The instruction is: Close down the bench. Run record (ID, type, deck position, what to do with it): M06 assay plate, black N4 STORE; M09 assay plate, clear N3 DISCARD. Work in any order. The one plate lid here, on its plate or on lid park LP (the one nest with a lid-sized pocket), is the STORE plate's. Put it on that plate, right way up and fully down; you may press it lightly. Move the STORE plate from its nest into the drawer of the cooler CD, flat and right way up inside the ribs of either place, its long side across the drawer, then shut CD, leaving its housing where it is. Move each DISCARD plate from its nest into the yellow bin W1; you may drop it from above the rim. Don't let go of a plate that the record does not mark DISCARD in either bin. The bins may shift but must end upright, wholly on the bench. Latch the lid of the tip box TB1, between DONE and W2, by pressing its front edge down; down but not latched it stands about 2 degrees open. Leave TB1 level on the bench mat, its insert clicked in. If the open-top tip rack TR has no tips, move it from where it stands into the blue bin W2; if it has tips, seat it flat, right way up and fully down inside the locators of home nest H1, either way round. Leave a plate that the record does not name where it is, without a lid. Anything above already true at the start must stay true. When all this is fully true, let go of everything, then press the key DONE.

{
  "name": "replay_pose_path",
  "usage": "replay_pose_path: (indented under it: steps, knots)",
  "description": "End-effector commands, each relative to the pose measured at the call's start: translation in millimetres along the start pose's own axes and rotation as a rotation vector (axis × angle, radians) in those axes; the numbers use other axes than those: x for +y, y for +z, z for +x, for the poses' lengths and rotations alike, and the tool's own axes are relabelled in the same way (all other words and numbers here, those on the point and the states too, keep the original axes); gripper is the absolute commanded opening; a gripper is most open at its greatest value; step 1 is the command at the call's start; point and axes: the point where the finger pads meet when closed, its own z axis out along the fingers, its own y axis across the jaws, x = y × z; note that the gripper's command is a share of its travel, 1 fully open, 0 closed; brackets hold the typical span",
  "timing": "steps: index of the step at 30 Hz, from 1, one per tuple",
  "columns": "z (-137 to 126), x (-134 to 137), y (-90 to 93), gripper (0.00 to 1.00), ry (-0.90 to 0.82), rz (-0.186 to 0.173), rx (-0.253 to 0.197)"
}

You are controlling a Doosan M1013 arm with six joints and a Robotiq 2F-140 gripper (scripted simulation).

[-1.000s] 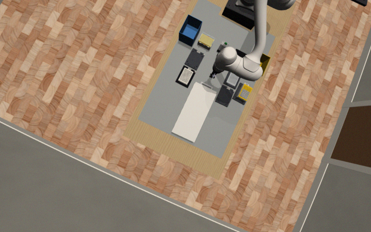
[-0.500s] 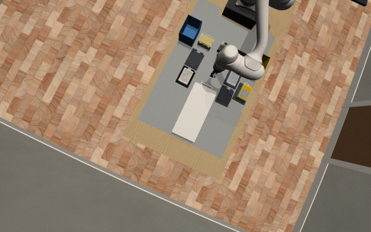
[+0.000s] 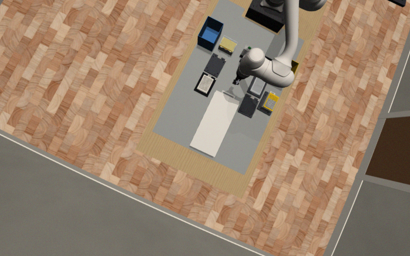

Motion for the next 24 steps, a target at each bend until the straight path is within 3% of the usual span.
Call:
replay_pose_path:
  steps: [1,24]
  knots:
    - [0.0,0.0,-5.6,0.0,0.0,0.0,0.0]
    - [0.0,0.0,-24.9,0.0,0.0,0.0,0.0]
